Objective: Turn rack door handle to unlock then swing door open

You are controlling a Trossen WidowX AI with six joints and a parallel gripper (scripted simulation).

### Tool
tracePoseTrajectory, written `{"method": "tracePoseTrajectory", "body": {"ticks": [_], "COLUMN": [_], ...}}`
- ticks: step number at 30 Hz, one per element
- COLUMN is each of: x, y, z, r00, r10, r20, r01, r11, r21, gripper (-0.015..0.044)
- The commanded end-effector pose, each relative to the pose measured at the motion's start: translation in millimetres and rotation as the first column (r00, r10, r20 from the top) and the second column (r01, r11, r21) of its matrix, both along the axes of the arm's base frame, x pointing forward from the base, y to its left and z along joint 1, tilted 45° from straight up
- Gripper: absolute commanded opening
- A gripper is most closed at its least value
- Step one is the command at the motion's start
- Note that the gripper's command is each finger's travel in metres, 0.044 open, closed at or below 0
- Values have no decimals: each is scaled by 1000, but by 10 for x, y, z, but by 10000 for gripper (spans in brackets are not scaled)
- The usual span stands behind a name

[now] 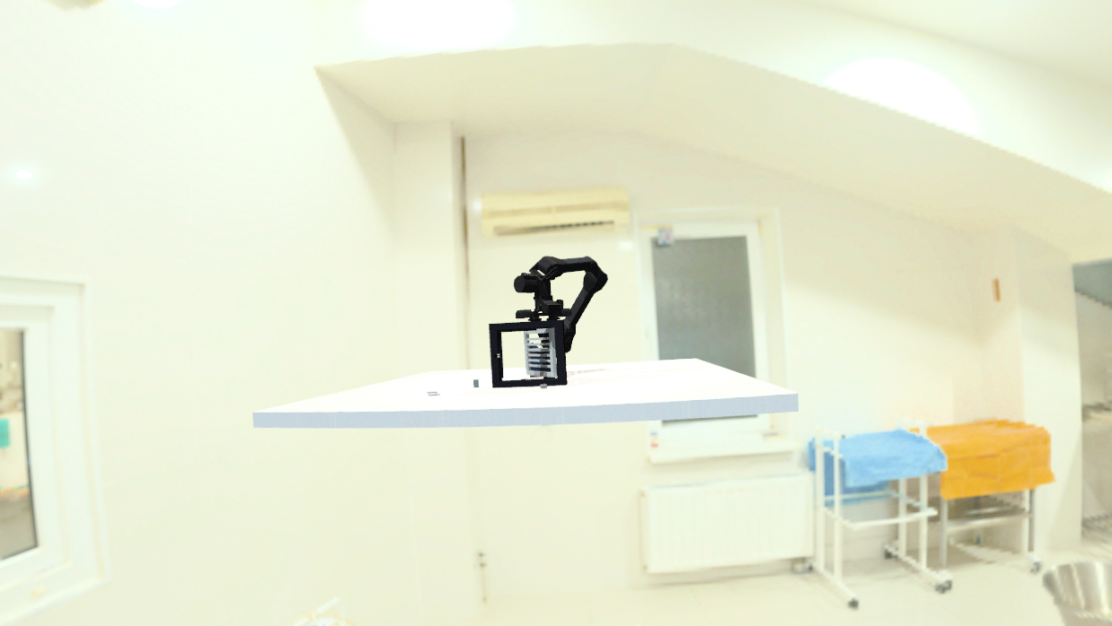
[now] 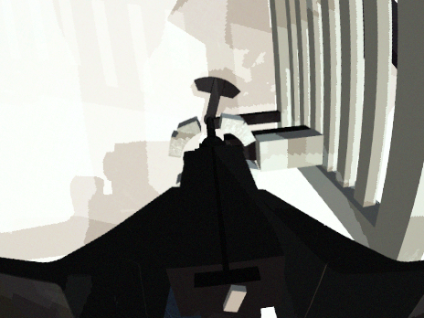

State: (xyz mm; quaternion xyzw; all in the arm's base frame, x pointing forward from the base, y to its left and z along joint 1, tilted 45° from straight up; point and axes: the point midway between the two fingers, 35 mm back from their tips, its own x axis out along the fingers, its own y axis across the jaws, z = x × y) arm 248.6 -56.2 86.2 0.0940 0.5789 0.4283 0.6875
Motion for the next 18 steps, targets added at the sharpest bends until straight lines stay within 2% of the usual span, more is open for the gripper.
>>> {"method": "tracePoseTrajectory", "body": {"ticks": [1, 18], "x": [-26, -78], "y": [68, 359], "z": [70, 357], "r00": [997, 943], "r10": [-57, -242], "r20": [-49, -230], "r01": [57, 240], "r11": [998, 970], "r21": [-1, -36], "gripper": [26, 26]}}
